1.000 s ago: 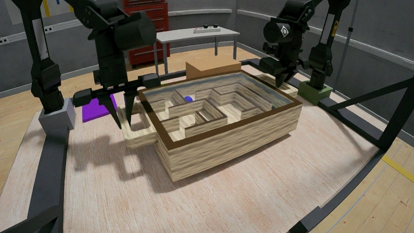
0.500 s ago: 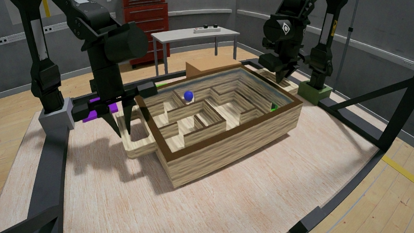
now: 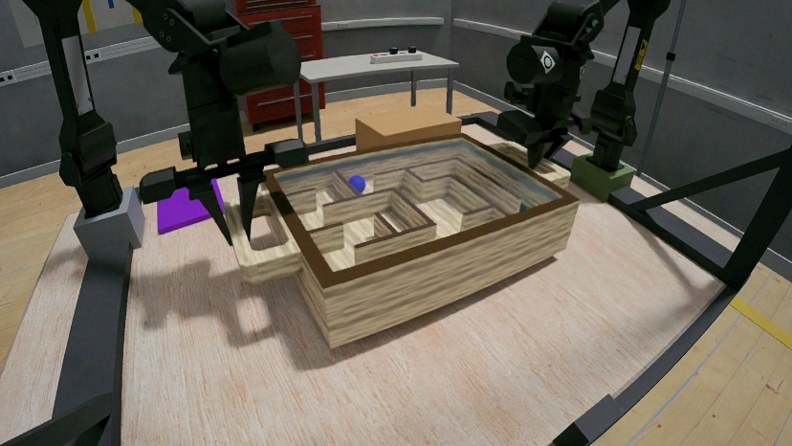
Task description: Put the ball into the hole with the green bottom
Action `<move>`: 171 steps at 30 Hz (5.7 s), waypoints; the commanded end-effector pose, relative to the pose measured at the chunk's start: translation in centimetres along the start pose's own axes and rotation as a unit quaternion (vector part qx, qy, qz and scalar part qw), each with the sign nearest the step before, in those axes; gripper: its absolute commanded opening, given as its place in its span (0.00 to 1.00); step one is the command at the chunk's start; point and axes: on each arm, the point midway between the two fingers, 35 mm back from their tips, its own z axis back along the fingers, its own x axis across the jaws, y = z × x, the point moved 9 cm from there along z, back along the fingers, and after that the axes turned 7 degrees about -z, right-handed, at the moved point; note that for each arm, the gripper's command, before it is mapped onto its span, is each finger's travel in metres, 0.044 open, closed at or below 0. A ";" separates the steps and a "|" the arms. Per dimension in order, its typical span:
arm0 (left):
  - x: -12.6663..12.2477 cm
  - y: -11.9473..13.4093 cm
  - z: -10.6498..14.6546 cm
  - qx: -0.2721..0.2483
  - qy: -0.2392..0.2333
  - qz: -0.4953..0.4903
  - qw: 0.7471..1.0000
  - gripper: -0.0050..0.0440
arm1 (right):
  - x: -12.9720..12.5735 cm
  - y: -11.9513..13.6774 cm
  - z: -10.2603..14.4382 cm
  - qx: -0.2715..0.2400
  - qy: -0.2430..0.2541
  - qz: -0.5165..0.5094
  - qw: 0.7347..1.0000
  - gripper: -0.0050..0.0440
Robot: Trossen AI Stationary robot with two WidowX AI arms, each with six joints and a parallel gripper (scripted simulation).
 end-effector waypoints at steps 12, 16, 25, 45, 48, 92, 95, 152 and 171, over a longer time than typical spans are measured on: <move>2.1 0.8 -1.5 -0.009 0.051 -0.023 0.998 0.00 | 2.4 0.5 3.6 -0.026 0.027 0.006 0.999 0.00; 0.8 1.0 0.2 0.014 0.041 -0.020 0.999 0.00 | 0.9 0.0 2.1 -0.007 0.014 0.004 1.000 0.00; 0.3 1.3 1.3 0.020 0.017 -0.014 1.000 0.00 | 0.4 0.1 1.4 -0.003 -0.017 0.002 1.000 0.00; 1.6 0.4 -0.5 0.009 0.032 -0.018 0.999 0.00 | 1.7 0.0 2.7 -0.004 0.011 0.003 1.000 0.00; 0.2 1.2 1.4 0.021 0.019 -0.014 1.000 0.00 | 0.3 0.0 1.0 -0.001 -0.010 0.001 1.000 0.00; 0.6 1.2 0.7 0.013 0.018 -0.014 1.000 0.00 | 0.8 0.2 1.8 -0.006 -0.015 0.000 1.000 0.00; 1.0 0.8 0.3 0.010 0.016 -0.013 1.000 0.00 | 1.1 0.1 1.7 -0.005 -0.004 0.001 1.000 0.00; 1.2 0.7 -0.2 0.004 0.026 -0.015 1.000 0.00 | 1.4 0.1 2.2 -0.014 0.006 0.003 1.000 0.00; -0.3 1.3 1.2 0.011 0.003 -0.008 1.000 0.00 | -0.1 0.2 0.6 -0.010 -0.020 -0.001 1.000 0.00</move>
